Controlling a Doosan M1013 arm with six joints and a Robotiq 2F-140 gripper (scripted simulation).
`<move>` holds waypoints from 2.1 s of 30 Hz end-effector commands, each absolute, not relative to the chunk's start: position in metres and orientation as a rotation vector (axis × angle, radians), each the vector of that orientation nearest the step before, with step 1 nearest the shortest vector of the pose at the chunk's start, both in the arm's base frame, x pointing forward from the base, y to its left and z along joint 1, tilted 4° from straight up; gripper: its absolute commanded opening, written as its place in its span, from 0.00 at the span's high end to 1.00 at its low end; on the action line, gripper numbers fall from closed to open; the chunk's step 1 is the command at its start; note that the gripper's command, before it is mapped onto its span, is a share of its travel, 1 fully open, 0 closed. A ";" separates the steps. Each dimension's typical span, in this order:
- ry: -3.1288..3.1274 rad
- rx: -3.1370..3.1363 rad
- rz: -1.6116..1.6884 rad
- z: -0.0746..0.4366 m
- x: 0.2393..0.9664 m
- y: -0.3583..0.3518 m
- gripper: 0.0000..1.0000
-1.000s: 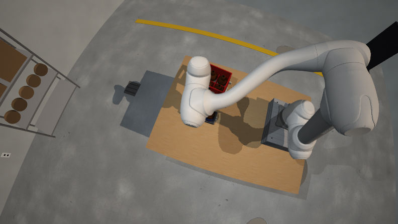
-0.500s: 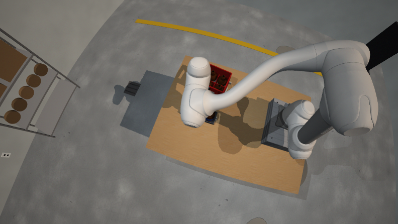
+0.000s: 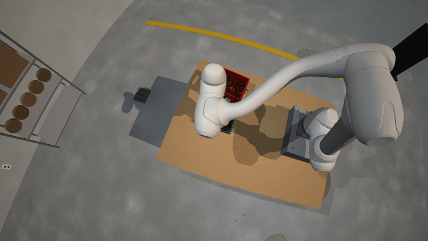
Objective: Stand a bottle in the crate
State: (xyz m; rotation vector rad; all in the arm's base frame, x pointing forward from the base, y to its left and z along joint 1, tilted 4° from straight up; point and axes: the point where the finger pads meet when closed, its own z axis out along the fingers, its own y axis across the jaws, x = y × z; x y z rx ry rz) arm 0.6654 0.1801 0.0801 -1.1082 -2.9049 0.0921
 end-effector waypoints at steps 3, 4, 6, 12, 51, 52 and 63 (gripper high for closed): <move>-2.905 -1.108 0.092 0.074 0.665 0.180 0.62; -2.905 -1.108 0.092 0.073 0.665 0.180 0.62; -2.905 -1.108 0.092 0.070 0.665 0.180 0.62; -2.905 -1.108 0.092 0.065 0.665 0.179 0.62; -2.905 -1.108 0.092 0.054 0.665 0.179 0.62; -2.905 -1.108 0.092 0.054 0.665 0.179 0.62; -2.905 -1.108 0.092 0.054 0.665 0.179 0.62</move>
